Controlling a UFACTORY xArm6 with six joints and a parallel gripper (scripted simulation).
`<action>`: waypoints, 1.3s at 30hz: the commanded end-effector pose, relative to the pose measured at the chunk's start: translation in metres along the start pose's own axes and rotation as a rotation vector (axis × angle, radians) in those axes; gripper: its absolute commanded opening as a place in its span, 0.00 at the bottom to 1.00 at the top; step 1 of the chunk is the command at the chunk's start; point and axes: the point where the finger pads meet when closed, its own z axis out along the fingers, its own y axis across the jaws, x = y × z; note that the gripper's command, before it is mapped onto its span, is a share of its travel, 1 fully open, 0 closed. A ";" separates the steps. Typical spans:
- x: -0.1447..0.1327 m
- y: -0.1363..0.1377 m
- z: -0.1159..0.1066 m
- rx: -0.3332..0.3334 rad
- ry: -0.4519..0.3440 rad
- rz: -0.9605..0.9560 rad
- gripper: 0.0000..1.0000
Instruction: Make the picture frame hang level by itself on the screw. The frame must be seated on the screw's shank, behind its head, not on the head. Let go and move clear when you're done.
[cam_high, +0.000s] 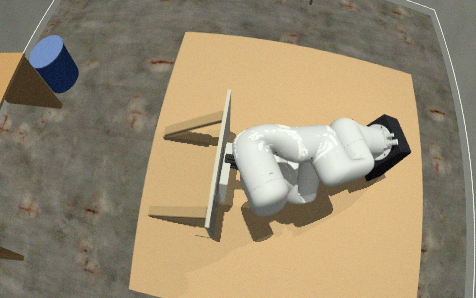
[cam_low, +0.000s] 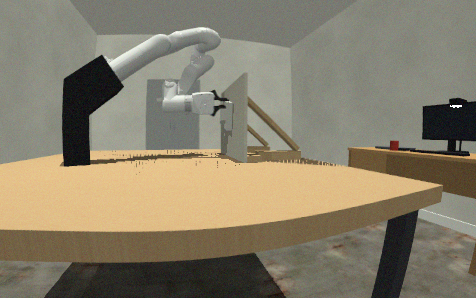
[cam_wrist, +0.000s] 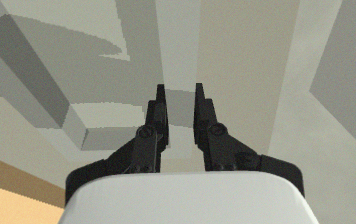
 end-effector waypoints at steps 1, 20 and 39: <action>0.002 0.001 0.000 0.000 0.001 -0.027 0.00; 0.006 0.001 0.000 0.000 0.004 -0.108 0.00; 0.011 0.001 0.000 0.000 0.006 -0.186 0.00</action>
